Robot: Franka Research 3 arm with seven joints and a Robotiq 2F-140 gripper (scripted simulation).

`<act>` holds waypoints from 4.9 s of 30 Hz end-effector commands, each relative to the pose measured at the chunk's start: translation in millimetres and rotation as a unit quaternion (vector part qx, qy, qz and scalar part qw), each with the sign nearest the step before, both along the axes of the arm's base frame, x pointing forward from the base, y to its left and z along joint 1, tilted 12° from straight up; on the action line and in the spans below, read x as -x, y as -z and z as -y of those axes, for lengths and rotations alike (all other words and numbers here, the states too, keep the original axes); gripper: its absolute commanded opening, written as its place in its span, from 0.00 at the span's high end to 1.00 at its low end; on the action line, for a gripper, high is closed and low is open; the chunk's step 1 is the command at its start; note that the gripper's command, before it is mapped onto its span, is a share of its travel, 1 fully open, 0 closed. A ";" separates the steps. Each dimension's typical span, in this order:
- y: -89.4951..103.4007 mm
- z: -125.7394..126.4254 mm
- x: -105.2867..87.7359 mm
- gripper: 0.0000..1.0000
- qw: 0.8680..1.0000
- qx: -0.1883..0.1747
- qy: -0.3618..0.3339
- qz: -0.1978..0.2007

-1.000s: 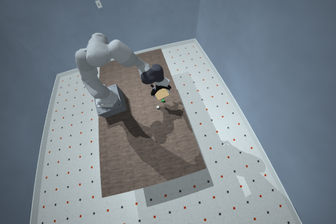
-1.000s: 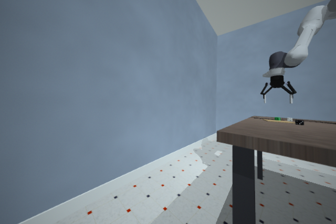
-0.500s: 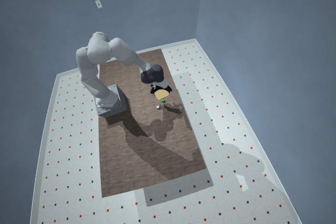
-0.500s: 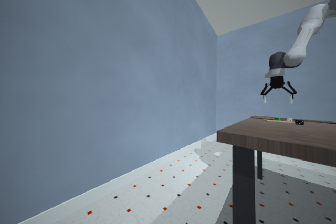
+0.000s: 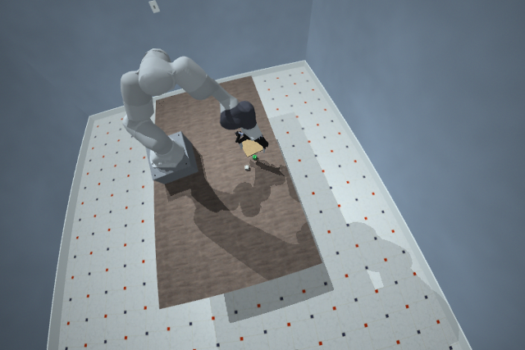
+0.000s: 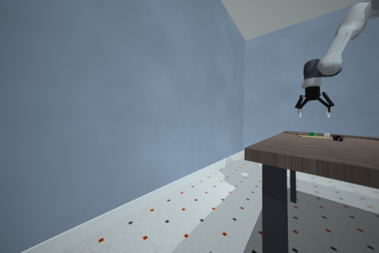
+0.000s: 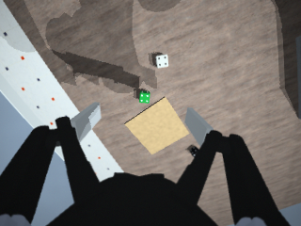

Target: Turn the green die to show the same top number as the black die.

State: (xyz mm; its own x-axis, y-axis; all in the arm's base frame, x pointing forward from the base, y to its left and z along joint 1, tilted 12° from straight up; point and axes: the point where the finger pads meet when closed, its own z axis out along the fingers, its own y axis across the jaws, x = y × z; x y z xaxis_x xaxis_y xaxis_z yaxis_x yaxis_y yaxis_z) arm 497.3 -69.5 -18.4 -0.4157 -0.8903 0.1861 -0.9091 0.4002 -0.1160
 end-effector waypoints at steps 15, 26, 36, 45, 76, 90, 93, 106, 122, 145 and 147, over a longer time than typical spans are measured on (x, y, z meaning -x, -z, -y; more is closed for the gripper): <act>3.2 0.7 -1.9 0.00 0.973 -0.009 0.226 0.052; 5.7 1.3 -2.1 0.00 0.939 -0.013 0.336 0.076; 7.7 1.8 -2.3 0.00 0.900 -0.016 0.425 0.096; 9.5 2.2 -2.5 0.00 0.860 -0.018 0.498 0.112; 15.0 3.3 -2.9 0.75 0.697 -0.025 0.700 0.156; 15.0 3.3 -2.9 0.75 0.697 -0.025 0.700 0.156; 15.0 3.3 -2.9 0.75 0.697 -0.025 0.700 0.156; 15.0 3.3 -2.9 0.75 0.697 -0.025 0.700 0.156; 17.5 3.7 -3.0 0.75 0.696 -0.026 0.700 0.155; 44.8 8.4 -4.2 0.75 0.696 -0.026 0.701 0.155; 46.4 8.7 -4.3 0.75 0.696 -0.026 0.701 0.155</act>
